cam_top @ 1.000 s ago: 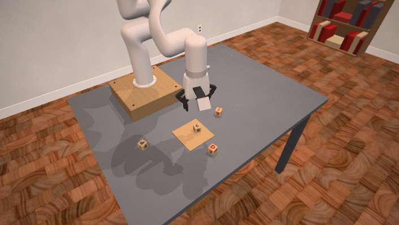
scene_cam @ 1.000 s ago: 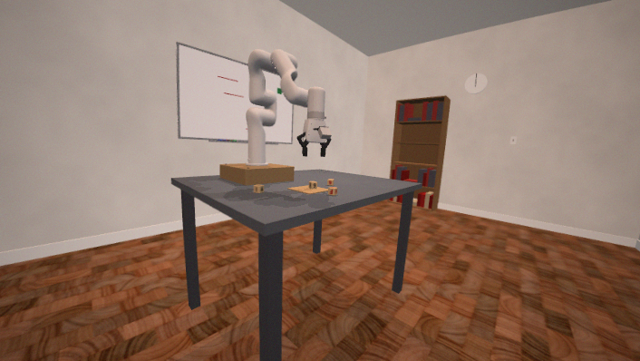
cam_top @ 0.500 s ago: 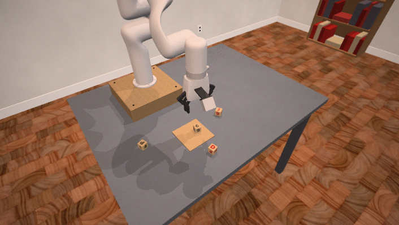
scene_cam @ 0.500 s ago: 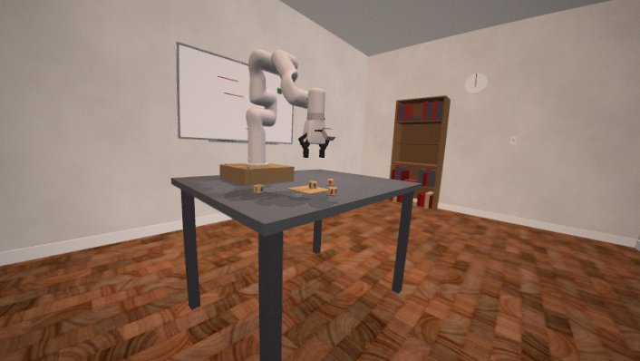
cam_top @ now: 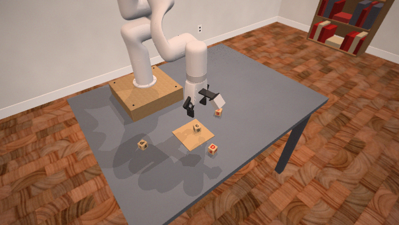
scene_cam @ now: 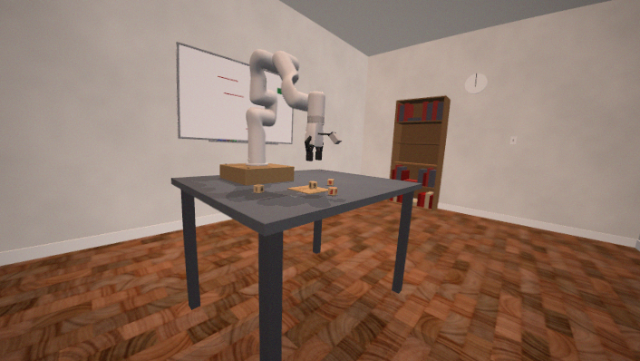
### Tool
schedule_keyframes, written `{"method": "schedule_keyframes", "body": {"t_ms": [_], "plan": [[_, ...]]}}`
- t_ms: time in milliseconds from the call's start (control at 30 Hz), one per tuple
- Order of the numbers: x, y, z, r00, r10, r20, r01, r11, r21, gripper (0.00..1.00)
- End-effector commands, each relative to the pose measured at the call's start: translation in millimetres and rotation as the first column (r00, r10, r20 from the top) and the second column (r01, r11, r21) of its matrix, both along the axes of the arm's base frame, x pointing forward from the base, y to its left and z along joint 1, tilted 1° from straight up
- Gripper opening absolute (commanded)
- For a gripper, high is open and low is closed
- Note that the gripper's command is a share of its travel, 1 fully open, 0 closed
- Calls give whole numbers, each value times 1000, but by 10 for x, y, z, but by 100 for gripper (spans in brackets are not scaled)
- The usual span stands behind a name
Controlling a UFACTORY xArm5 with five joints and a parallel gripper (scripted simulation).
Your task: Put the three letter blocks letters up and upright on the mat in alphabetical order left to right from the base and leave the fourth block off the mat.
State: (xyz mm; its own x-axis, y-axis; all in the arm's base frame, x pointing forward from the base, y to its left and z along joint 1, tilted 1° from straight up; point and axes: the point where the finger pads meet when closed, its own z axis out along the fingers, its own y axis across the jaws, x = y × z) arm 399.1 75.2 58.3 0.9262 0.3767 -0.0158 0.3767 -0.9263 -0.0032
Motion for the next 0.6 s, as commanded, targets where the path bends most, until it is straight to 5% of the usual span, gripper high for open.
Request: {"method": "schedule_keyframes", "body": {"t_ms": [0,567], "plan": [[13,3,-10,997,79,4,-79,997,2,100],[10,4,-155,845,536,5,-536,844,7,100]]}}
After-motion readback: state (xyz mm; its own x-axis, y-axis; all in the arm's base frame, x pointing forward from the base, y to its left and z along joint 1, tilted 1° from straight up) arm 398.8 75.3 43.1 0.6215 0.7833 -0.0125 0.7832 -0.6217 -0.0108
